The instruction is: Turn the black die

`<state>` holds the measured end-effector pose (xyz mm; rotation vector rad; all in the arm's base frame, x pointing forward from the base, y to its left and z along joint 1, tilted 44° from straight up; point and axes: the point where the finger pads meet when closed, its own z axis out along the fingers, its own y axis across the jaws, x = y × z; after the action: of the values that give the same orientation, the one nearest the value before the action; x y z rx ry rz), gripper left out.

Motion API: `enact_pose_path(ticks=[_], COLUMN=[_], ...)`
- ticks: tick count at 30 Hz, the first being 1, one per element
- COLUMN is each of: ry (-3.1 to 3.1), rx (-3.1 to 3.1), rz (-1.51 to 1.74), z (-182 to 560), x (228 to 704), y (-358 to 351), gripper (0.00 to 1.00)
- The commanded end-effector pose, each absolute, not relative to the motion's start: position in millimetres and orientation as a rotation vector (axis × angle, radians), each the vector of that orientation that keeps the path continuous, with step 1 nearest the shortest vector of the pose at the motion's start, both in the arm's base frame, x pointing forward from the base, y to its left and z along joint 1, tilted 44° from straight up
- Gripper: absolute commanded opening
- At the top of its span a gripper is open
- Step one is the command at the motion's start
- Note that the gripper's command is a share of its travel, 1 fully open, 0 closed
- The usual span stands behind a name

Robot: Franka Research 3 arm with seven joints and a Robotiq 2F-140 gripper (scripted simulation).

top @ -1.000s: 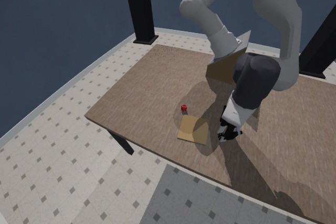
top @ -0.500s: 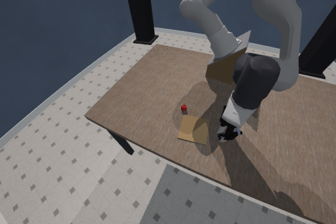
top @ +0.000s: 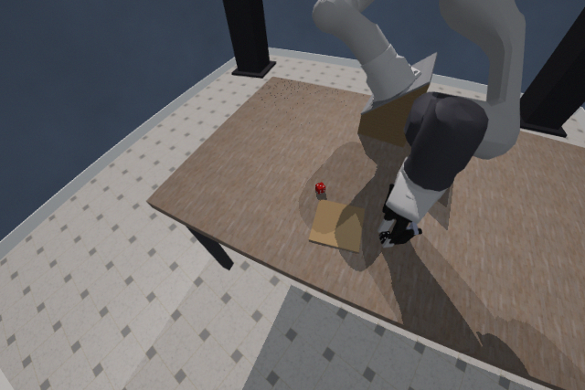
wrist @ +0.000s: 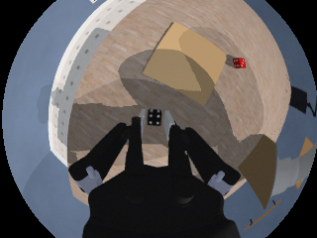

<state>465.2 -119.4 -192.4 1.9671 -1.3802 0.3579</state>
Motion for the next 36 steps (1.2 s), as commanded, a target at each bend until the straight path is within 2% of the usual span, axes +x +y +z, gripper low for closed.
enact_pose_path(ticks=[1,6,7,36], ry=[-1.377,-1.377,-1.377,-1.377], rx=[1.971,1.971,1.971,1.971], rz=[0.356,0.356,0.356,0.356], z=[-193.2,-193.2,-193.2,-193.2], x=[465.5,465.5,465.5,465.5], y=[-119.3,-119.3,-119.3,-119.3], gripper=[0.25,0.25,0.13,0.13])
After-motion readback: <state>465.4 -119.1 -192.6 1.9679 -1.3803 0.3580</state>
